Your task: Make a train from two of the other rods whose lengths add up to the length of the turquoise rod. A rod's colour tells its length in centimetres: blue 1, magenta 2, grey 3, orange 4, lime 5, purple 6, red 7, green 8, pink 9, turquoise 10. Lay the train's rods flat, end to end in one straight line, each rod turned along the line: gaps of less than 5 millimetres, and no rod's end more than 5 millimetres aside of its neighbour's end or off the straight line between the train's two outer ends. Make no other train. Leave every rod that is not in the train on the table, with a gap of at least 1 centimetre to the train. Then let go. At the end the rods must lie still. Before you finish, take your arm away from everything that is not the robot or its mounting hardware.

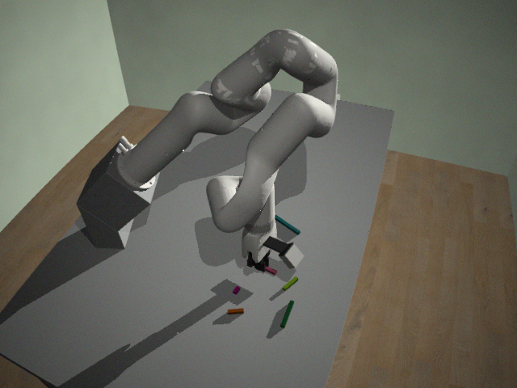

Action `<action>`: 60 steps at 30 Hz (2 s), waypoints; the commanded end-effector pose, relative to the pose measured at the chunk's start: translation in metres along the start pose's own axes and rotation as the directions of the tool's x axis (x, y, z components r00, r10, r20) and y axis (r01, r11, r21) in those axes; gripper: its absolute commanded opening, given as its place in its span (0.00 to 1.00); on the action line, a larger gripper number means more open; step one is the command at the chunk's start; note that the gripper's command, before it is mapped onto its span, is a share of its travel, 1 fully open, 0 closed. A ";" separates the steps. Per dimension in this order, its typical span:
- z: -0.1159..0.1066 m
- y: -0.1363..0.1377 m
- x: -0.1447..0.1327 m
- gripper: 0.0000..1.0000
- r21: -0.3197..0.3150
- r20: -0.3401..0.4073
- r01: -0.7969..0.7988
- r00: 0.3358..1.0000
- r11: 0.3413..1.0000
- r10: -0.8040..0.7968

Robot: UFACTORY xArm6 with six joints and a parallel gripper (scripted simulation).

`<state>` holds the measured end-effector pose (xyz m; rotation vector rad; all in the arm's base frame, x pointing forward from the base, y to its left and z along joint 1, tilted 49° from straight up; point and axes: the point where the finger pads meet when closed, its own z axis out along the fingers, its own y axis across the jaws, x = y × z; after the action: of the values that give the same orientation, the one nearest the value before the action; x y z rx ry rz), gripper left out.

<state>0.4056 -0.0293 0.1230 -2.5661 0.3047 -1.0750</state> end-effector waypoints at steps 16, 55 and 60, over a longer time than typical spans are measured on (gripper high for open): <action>-0.081 0.000 0.001 0.04 0.002 0.003 -0.001 1.000 1.000 0.001; -0.083 -0.102 -0.001 0.04 0.002 0.004 -0.319 0.948 0.948 0.319; -0.083 -0.102 -0.001 0.04 0.002 0.004 -0.319 0.948 0.948 0.319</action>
<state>0.3514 0.0443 0.2156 -2.3806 0.6713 -0.9753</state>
